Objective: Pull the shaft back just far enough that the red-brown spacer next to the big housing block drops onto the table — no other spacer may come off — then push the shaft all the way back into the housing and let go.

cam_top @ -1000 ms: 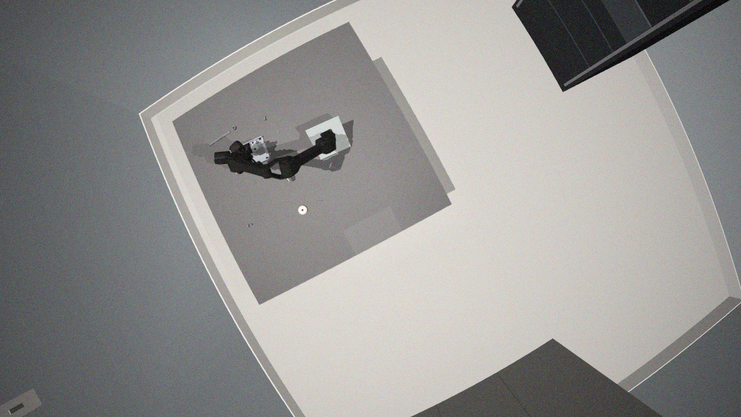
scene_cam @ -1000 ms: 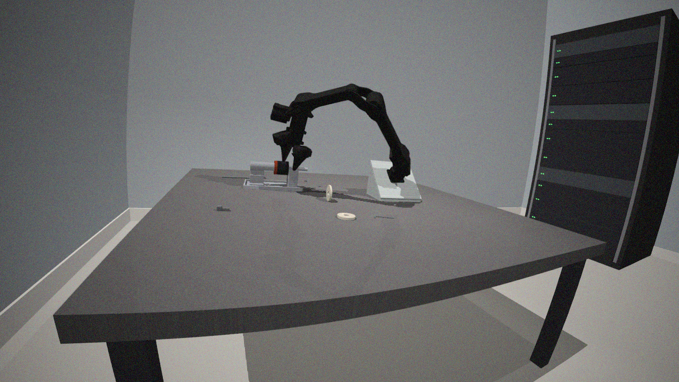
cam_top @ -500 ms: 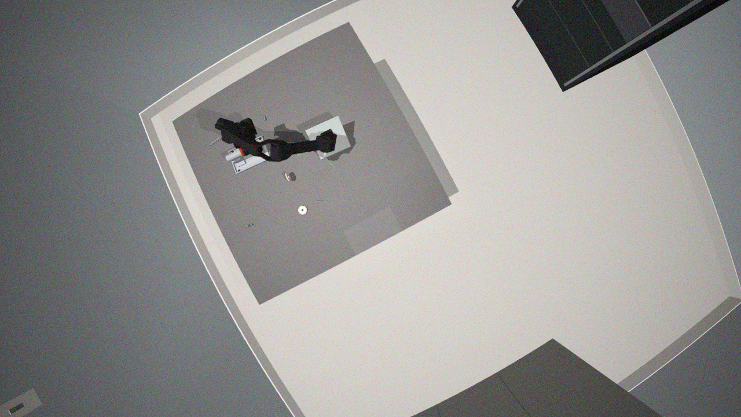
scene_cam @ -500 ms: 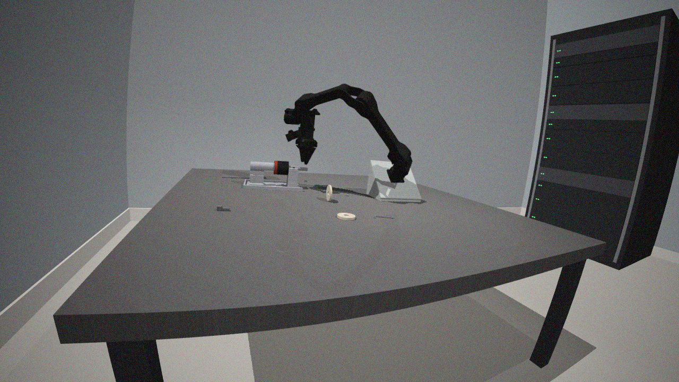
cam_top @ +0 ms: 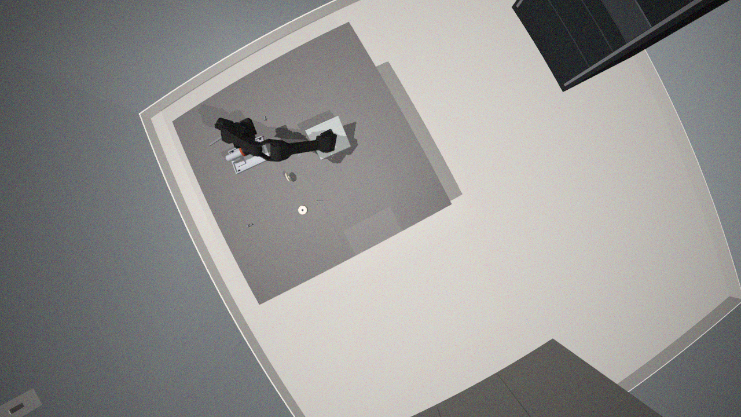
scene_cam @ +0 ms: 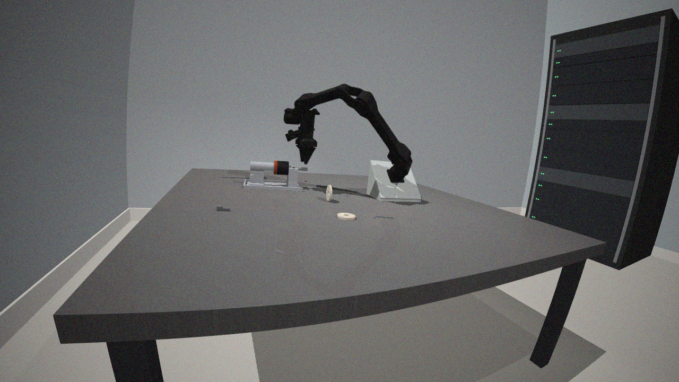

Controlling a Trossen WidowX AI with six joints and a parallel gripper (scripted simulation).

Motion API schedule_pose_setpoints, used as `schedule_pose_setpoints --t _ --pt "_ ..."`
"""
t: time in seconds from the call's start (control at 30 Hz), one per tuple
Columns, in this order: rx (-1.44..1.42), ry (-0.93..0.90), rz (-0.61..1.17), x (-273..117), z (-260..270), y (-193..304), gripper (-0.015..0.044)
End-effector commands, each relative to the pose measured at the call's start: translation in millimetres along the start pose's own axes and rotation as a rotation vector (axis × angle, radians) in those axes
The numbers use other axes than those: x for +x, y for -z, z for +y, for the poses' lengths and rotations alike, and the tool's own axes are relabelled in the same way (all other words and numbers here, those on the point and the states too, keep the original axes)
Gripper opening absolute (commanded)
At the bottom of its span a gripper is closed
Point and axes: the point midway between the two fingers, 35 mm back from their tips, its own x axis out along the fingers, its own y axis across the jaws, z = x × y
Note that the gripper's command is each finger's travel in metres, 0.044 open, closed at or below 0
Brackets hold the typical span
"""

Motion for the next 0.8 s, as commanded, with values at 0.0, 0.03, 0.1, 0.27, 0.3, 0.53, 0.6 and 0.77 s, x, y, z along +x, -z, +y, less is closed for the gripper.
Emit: schedule_pose_setpoints --t 0.0,0.03,0.1,0.27,0.3,0.53,0.6,0.77 --pt "-0.001 -0.004 -0.001 0 0 0 0.0440" --pt "-0.001 -0.004 -0.001 0 0 0 0.0440" --pt "-0.001 -0.004 -0.001 0 0 0 0.0440" --pt "-0.001 -0.004 -0.001 0 0 0 0.0440" --pt "-0.001 -0.004 -0.001 0 0 0 0.0440" --pt "0.022 0.017 -0.095 3 -12 2 0.0440" --pt "0.040 0.032 -0.169 5 -20 6 0.0440" --pt "0.065 0.052 -0.351 10 -32 14 0.0440"
